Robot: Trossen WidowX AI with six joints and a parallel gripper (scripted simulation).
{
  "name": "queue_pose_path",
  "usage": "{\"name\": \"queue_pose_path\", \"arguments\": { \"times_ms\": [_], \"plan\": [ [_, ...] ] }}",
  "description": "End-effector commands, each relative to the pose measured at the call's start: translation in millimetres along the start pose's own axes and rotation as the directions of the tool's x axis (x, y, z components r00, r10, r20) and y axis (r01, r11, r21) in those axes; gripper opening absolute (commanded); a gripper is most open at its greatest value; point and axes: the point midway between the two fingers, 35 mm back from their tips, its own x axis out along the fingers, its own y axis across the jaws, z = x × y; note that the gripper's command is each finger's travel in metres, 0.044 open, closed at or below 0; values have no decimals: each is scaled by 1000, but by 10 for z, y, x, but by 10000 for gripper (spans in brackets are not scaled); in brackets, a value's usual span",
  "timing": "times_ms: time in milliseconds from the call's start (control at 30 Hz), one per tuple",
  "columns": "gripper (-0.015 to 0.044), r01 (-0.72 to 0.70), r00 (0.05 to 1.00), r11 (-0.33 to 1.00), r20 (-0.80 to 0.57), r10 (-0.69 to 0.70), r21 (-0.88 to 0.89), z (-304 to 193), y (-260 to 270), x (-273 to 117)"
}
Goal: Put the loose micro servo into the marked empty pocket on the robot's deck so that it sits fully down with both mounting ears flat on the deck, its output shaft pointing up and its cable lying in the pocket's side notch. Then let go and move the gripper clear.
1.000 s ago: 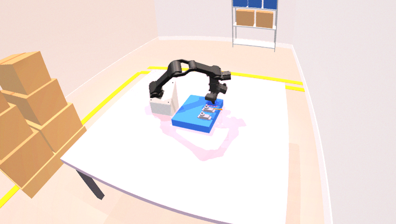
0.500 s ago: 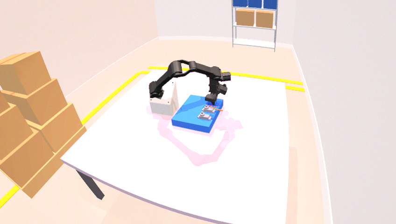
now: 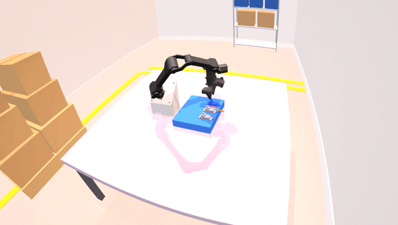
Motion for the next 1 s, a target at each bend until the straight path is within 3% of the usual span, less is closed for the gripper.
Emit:
{"name": "queue_pose_path", "arguments": {
  "times_ms": [0,100,333,567,967],
  "plan": [
    [371,-10,1000,1000,-1,10,-12,-423,43,-294],
    [440,-5,1000,1000,-7,5,-8,-820,5,-498],
    [440,-5,1000,1000,-6,5,-8,-848,2,-531],
    [440,-9,1000,1000,12,9,-21,-863,11,-1033],
    [440,-9,1000,1000,12,9,-21,-863,11,-1033]
  ]
}}
